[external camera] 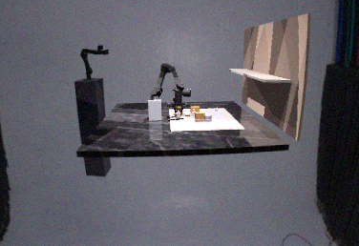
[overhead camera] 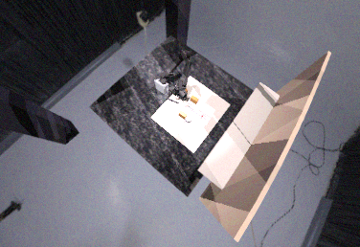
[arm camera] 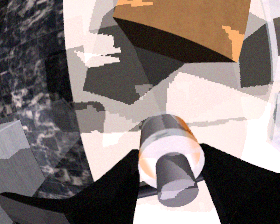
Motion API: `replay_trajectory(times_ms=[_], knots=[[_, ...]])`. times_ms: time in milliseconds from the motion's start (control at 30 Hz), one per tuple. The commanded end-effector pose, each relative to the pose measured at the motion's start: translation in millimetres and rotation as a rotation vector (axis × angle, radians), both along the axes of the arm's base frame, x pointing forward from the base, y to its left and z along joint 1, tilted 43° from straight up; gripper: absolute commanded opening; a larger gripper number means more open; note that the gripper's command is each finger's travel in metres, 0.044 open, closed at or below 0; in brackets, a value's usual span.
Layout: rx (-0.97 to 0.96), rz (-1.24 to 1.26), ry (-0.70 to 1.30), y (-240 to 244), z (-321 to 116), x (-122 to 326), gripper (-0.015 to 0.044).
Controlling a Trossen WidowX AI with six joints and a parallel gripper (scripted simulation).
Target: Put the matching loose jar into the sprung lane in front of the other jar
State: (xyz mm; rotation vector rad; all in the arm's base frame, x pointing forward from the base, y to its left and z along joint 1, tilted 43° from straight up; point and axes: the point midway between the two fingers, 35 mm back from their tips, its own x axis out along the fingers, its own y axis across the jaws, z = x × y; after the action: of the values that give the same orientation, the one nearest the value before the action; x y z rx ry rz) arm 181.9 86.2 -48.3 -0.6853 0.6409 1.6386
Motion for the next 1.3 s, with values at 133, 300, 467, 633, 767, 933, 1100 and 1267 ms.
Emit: replay_trajectory(times_ms=[133, 300, 467, 633, 767, 933, 1100, 1267], knots=[[-0.009, -0.005, -0.009, -22.2, 23.7, 10.6, 0.0000], [-0.011, -0.005, -0.008, -40.2, 45.9, 13.5, 0.0000], [-0.007, -0.003, -0.007, -57.5, 70.6, 12.4, 0.0000], [-0.004, -0.002, -0.006, -65.6, 83.7, 10.5, 0.0000], [-0.010, -0.035, 0.023, -64.9, 82.6, 13.1, 0.0000], [-0.032, -0.144, 0.119, -62.6, 78.9, 22.1, 0.0000], [-0.054, -0.253, 0.215, -59.7, 75.0, 31.0, 0.0000], [-0.075, -0.361, 0.310, -56.4, 71.0, 39.8, 0.0000]])
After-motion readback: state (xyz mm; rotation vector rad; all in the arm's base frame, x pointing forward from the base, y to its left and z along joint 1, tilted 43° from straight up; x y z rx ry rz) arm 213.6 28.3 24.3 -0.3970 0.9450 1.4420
